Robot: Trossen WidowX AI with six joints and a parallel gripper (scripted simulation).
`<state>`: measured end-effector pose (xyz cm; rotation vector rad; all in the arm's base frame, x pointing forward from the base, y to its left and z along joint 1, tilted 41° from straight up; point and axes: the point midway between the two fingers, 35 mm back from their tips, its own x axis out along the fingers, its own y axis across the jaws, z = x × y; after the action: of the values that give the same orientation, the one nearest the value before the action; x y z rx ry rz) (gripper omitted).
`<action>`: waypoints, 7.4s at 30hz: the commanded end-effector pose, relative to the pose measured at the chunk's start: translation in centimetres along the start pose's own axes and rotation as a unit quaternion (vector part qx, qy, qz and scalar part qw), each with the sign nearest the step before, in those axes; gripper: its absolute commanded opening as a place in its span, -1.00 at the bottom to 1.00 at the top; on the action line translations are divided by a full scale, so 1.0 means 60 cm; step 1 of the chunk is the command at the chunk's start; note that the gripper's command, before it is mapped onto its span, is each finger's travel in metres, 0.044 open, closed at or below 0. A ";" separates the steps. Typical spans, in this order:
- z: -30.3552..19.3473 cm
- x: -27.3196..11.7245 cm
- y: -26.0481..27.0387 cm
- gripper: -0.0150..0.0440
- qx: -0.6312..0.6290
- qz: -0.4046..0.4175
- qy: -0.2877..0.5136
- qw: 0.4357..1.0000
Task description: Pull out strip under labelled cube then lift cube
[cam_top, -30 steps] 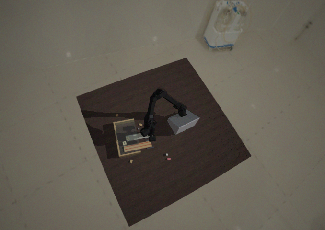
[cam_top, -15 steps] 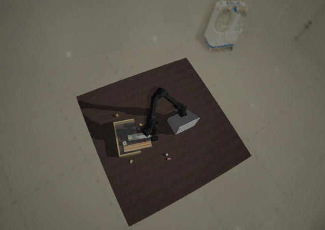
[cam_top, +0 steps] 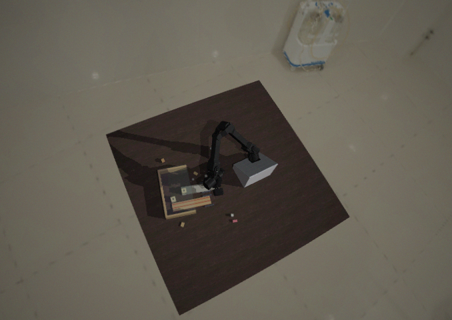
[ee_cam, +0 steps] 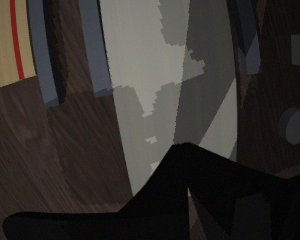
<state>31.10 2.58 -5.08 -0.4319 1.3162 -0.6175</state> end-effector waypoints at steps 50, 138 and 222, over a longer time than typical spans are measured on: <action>-0.145 0.007 -0.002 -0.49 -0.006 -0.001 0.016 1.000; 0.010 -0.086 0.010 1.00 0.007 0.000 0.015 1.000; 0.201 -0.012 0.003 -0.07 0.012 0.001 0.011 1.000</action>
<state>42.80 2.58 -2.14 -0.4058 1.3297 -0.6373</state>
